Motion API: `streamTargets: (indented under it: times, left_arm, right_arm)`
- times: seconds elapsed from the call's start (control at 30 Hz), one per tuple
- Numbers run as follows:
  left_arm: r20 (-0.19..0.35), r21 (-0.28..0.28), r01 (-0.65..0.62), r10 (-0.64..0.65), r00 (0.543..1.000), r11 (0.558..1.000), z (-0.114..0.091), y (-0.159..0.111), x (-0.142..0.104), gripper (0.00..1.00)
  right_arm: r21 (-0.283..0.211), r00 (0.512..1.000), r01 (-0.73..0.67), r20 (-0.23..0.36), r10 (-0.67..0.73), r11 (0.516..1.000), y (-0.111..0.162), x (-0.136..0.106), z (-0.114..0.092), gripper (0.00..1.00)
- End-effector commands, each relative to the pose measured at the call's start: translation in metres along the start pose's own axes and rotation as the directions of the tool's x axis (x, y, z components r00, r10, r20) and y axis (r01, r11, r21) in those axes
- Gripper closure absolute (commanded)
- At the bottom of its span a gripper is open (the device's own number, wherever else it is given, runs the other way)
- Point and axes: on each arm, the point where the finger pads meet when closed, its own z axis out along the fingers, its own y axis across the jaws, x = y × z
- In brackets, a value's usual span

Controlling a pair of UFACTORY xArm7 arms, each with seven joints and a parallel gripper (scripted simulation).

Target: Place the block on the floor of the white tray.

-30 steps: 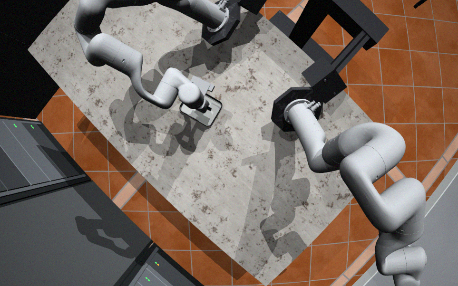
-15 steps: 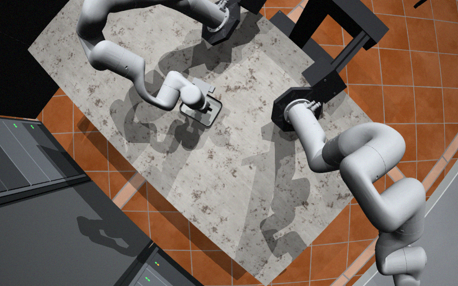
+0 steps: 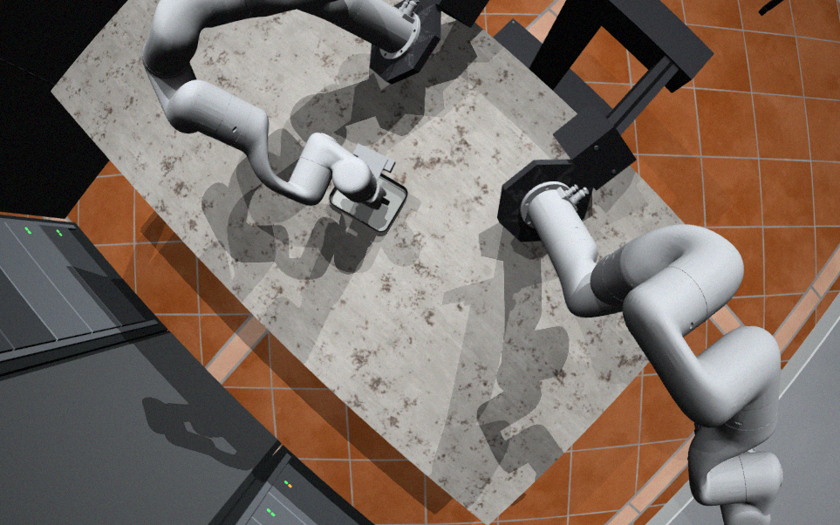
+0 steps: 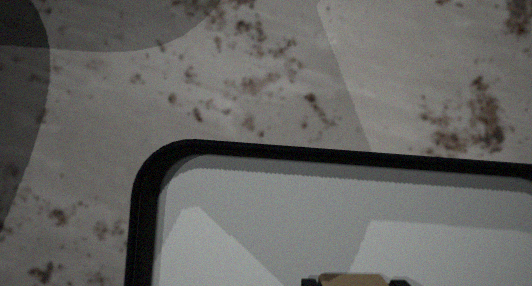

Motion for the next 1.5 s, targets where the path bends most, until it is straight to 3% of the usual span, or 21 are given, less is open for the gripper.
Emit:
streamTargets:
  times: [0.0, 1.43, 1.47]
  left_arm:
    - [-0.003, -0.001, 0.002, -0.002, 1.0, 1.0, -0.0014, -0.0005, 0.0009, 0.0]
    - [-0.003, -0.001, 0.002, -0.002, 1.0, 1.0, -0.0014, -0.0005, 0.0009, 0.0]
    - [-0.003, -0.001, 0.002, -0.002, 1.0, 1.0, -0.0014, -0.0005, 0.0009, 0.0]
  right_arm:
    - [-0.002, 1.0, 0.0, 0.003, 0.0, 1.0, 0.0011, -0.0008, -0.001, 1.0]
    - [-0.002, 1.0, 0.001, 0.003, 0.0, 1.0, 0.0011, -0.0008, 0.0017, 1.0]
    - [-0.002, 1.0, 0.001, 0.003, 0.0, 1.0, 0.0011, -0.0008, 0.0017, 0.53]
